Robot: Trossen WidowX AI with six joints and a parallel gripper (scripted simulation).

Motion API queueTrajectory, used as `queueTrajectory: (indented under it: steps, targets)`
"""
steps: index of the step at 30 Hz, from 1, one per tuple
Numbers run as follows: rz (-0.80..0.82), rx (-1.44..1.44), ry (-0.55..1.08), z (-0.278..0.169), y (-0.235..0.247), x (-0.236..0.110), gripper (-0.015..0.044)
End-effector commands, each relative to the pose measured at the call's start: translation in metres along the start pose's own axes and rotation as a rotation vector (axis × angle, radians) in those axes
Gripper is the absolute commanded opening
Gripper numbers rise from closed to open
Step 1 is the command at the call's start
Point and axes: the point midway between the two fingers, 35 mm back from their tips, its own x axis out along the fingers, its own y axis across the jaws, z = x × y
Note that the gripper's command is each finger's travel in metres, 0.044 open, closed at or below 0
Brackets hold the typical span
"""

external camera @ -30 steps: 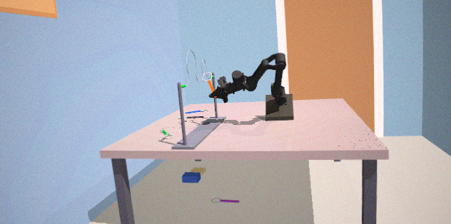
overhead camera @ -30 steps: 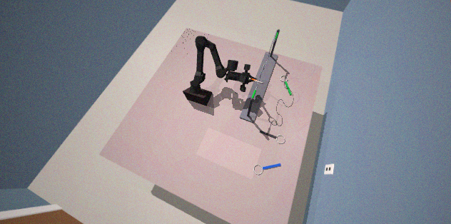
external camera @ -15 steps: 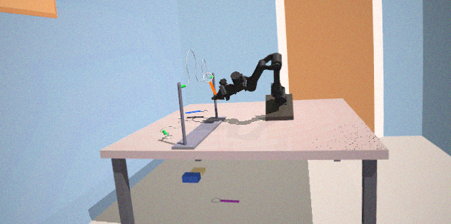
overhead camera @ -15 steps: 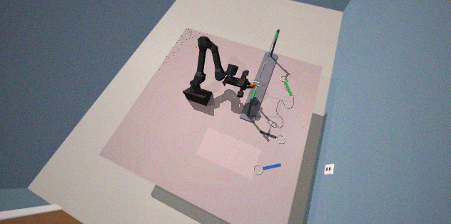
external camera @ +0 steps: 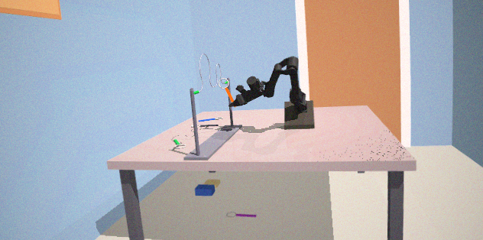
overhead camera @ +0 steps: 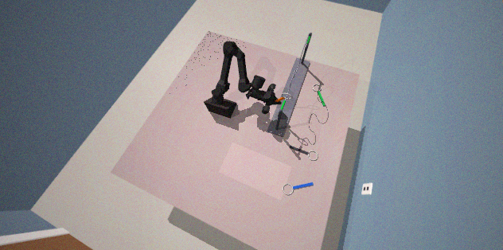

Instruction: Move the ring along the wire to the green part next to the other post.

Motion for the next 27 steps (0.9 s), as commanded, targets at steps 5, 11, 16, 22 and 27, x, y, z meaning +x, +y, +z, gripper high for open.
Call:
queueTrajectory:
  steps: [5,11,16,22,27]
  targets:
    - [-0.023,-0.05,0.008,0.0,-0.016,-0.003,-0.015]
    - [-0.028,-0.061,0.009,0.001,-0.023,-0.004,-0.015]
    - [-0.03,-0.065,0.009,0.001,-0.029,-0.005,-0.015]
    - [-0.031,-0.067,0.009,0.001,-0.035,-0.006,-0.015]
    - [-0.031,-0.067,0.009,0.002,-0.04,-0.007,-0.015]
